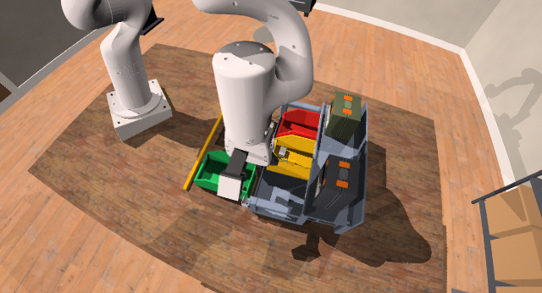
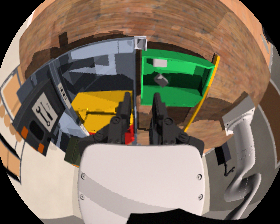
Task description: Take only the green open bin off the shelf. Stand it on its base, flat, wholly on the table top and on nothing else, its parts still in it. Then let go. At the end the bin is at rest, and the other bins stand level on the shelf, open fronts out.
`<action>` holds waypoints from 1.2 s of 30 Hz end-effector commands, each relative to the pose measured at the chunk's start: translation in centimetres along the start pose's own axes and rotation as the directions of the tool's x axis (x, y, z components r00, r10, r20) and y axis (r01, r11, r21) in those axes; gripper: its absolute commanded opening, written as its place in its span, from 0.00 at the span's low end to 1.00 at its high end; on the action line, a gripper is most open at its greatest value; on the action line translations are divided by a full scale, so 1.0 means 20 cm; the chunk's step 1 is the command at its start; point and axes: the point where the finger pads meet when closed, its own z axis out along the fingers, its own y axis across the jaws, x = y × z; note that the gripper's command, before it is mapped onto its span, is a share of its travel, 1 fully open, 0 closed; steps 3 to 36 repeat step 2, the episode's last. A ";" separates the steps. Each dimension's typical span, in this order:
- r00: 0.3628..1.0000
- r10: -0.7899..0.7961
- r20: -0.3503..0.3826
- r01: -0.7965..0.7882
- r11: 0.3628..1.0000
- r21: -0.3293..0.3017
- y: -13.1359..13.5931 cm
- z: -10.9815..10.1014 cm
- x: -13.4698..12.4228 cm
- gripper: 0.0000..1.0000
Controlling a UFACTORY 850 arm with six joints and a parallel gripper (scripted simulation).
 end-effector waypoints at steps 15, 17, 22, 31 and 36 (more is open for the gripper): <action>1.000 0.000 -0.001 0.000 1.000 0.002 0.00 0.00 0.00 0.33; 1.000 0.000 -0.001 0.000 1.000 0.002 0.00 0.00 0.00 0.33; 1.000 0.000 -0.001 0.000 1.000 0.002 0.00 0.00 0.00 0.33; 1.000 0.000 -0.001 0.000 1.000 0.002 0.00 0.00 0.00 0.33; 1.000 0.000 -0.001 0.000 1.000 0.002 0.00 0.00 0.00 0.33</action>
